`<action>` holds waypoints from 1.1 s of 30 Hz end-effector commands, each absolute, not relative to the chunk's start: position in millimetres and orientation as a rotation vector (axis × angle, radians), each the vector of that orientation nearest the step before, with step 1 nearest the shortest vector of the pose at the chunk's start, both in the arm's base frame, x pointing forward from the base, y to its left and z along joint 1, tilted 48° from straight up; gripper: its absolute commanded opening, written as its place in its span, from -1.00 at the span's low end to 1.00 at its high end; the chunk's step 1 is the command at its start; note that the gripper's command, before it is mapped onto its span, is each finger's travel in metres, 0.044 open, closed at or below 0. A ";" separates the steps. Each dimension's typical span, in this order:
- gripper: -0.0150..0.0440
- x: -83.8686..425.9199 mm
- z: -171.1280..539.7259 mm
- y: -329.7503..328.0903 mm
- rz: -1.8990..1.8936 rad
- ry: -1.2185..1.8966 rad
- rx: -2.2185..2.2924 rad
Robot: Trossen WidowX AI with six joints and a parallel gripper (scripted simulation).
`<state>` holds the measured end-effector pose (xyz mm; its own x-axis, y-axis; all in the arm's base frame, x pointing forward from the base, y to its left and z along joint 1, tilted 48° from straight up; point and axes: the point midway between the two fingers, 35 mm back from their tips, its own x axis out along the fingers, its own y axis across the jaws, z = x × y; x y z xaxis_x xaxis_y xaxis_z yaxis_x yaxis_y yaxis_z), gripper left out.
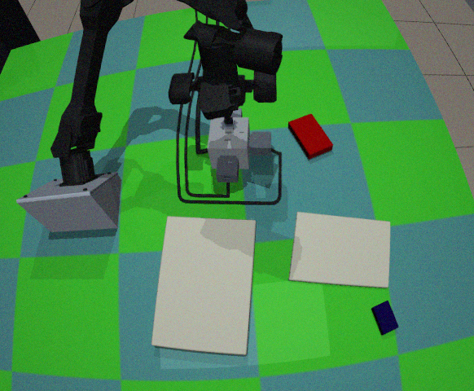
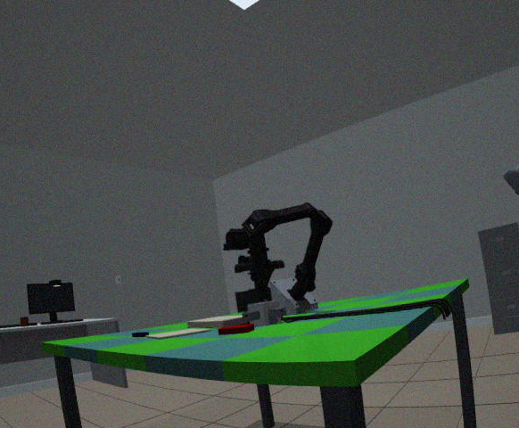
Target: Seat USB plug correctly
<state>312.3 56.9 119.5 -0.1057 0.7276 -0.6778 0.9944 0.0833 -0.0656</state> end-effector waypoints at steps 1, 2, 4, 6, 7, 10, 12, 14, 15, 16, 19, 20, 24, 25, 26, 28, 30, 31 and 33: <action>-0.49 311.1 118.8 58.0 -0.737 1.893 1.698; -0.49 311.1 118.7 58.1 -0.737 1.893 1.698; -0.49 311.1 118.5 58.2 -0.737 1.893 1.698; -0.49 311.0 118.4 58.4 -0.737 1.893 1.698; -0.49 311.0 118.3 58.5 -0.737 1.893 1.698; -0.49 311.0 118.1 58.8 -0.737 1.893 1.698; -0.49 311.0 117.9 58.9 -0.737 1.893 1.698; -0.49 310.9 117.8 59.1 -0.737 1.893 1.698; -0.49 310.9 117.7 59.2 -0.737 1.893 1.698; -0.49 310.9 117.6 59.3 -0.737 1.893 1.698; -0.49 310.9 117.4 59.6 -0.737 1.893 1.698; -0.49 310.8 117.3 59.6 -0.737 1.893 1.698; -0.49 310.8 117.0 60.0 -0.737 1.893 1.698; -0.49 310.8 116.9 60.1 -0.737 1.893 1.698; -0.49 310.8 116.8 60.2 -0.737 1.893 1.698; -0.49 310.7 116.6 60.3 -0.737 1.893 1.698; -0.49 310.7 116.5 60.5 -0.737 1.893 1.698; -0.49 310.7 116.4 60.6 -0.737 1.893 1.698; -0.49 310.7 116.2 60.8 -0.737 1.893 1.698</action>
<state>311.9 59.9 117.0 -0.1054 0.7280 -0.6775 0.9944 0.0832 -0.0653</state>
